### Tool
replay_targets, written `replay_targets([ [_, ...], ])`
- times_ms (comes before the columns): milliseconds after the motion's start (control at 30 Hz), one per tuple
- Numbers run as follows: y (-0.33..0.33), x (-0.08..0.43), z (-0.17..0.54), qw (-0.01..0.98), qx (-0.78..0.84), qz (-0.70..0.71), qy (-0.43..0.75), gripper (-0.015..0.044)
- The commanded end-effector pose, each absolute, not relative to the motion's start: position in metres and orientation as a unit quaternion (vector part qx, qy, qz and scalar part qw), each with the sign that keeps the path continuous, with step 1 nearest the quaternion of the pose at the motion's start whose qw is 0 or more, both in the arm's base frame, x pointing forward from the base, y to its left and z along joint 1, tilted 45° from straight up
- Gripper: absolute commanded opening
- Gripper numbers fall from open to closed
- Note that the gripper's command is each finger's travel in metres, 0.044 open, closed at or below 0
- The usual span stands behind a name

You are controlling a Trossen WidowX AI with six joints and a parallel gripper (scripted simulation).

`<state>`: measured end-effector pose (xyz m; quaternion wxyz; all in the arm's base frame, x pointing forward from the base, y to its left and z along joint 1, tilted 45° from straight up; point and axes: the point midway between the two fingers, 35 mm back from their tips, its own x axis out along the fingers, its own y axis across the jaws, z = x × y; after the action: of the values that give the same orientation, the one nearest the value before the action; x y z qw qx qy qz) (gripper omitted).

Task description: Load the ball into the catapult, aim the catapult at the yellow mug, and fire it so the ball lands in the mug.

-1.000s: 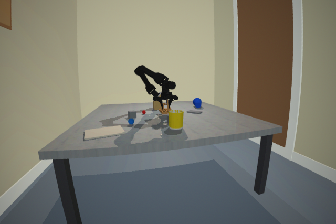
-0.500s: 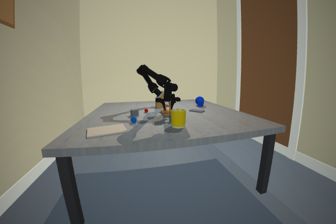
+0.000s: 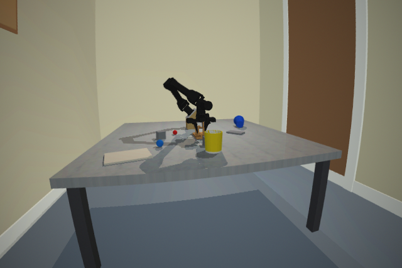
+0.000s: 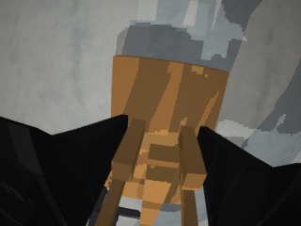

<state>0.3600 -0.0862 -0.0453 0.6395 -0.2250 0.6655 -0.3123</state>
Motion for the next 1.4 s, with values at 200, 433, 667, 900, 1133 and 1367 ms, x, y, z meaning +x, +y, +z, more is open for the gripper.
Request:
replay_targets([
  [200,-0.086,0.361,-0.045,0.640,-0.224,-0.313,0.665,0.0341],
  [433,-0.032,0.369,0.007,0.641,-0.223,-0.310,0.666,0.0440],
  [667,-0.023,0.369,0.012,0.641,-0.230,-0.306,0.665,0.0440],
  [900,-0.017,0.365,0.023,0.640,-0.228,-0.309,0.666,0.0440],
  [1133,-0.050,0.361,-0.010,0.639,-0.228,-0.310,0.666,0.0440],
  [1367,-0.052,0.361,-0.012,0.639,-0.228,-0.310,0.666,0.0440],
])
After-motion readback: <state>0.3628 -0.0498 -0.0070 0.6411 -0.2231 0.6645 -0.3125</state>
